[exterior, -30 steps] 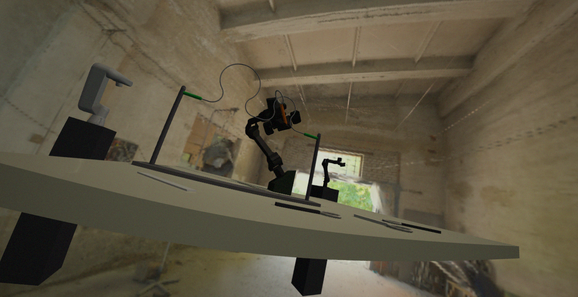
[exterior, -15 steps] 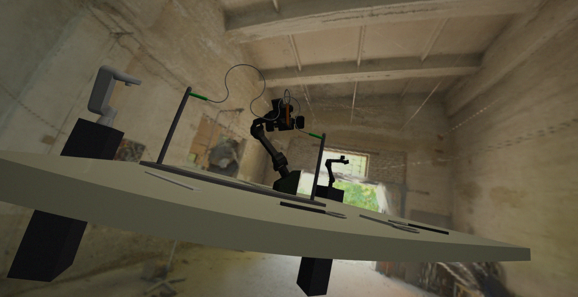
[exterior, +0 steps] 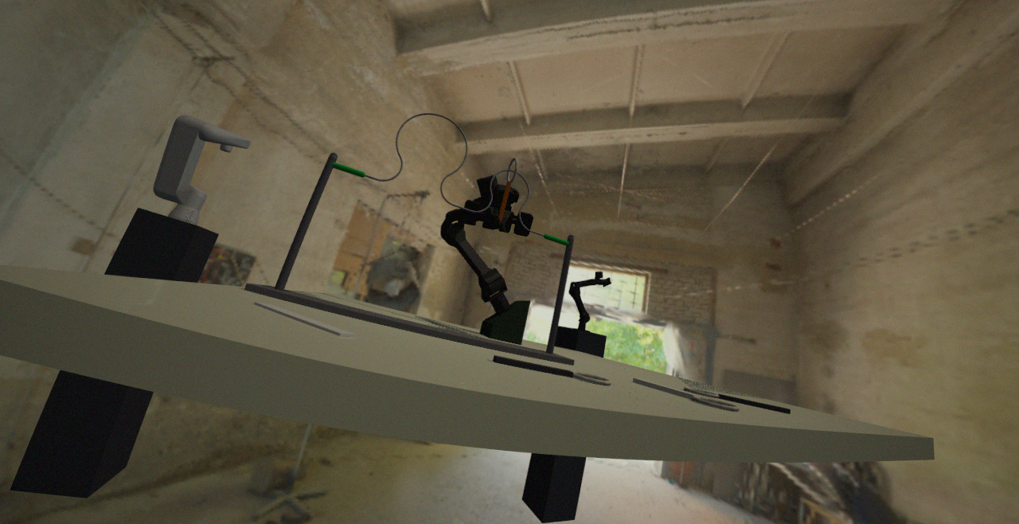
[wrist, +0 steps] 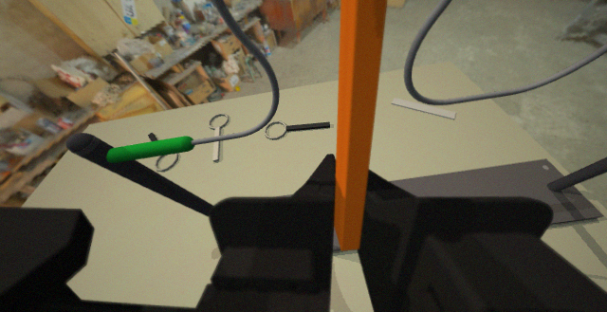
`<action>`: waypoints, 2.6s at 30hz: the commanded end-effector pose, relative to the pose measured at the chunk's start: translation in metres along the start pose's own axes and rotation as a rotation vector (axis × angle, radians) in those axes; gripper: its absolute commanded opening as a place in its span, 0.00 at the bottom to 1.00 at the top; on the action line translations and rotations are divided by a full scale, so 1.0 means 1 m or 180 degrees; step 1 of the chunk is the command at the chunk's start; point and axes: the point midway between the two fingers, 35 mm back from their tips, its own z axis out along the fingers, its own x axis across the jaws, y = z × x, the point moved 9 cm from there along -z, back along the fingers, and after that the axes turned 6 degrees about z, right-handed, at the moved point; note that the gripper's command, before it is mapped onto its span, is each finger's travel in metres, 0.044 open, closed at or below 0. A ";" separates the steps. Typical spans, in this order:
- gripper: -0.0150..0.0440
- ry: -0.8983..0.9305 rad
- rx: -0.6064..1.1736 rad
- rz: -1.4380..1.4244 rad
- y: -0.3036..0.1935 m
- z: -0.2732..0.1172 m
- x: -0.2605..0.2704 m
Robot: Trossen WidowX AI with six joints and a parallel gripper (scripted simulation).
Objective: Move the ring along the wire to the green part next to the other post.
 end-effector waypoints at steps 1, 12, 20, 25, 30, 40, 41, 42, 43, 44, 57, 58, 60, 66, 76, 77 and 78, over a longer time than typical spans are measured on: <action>0.00 -0.0135 -0.0043 -0.0232 -0.001 0.000 -0.003; 0.00 -0.0473 -0.0159 -0.0849 -0.001 0.002 -0.009; 0.00 -0.0718 -0.0244 -0.1297 -0.001 0.002 -0.014; 0.00 -0.0871 -0.0297 -0.1578 -0.001 0.003 -0.017; 0.00 -0.1024 -0.0350 -0.1858 0.000 0.003 -0.019; 0.00 -0.1329 -0.0456 -0.2418 0.003 0.002 -0.025; 0.00 -0.1359 -0.0466 -0.2474 0.003 0.002 -0.025; 0.00 -0.1390 -0.0477 -0.2530 0.003 0.002 -0.026; 0.00 -0.1420 -0.0487 -0.2586 0.003 0.002 -0.026; 0.00 -0.1451 -0.0498 -0.2641 0.004 0.002 -0.027; 0.00 -0.1847 -0.0633 -0.3369 0.008 0.000 -0.033; 0.00 -0.1877 -0.0644 -0.3425 0.009 0.000 -0.033; 0.00 -0.1938 -0.0665 -0.3537 0.010 0.000 -0.034; 0.00 -0.2121 -0.0726 -0.3872 0.012 -0.001 -0.036; 0.00 -0.2424 -0.0828 -0.4429 0.017 -0.003 -0.038; 0.00 -0.2454 -0.0838 -0.4484 0.018 -0.004 -0.039; 0.00 -0.2484 -0.0848 -0.4539 0.018 -0.004 -0.039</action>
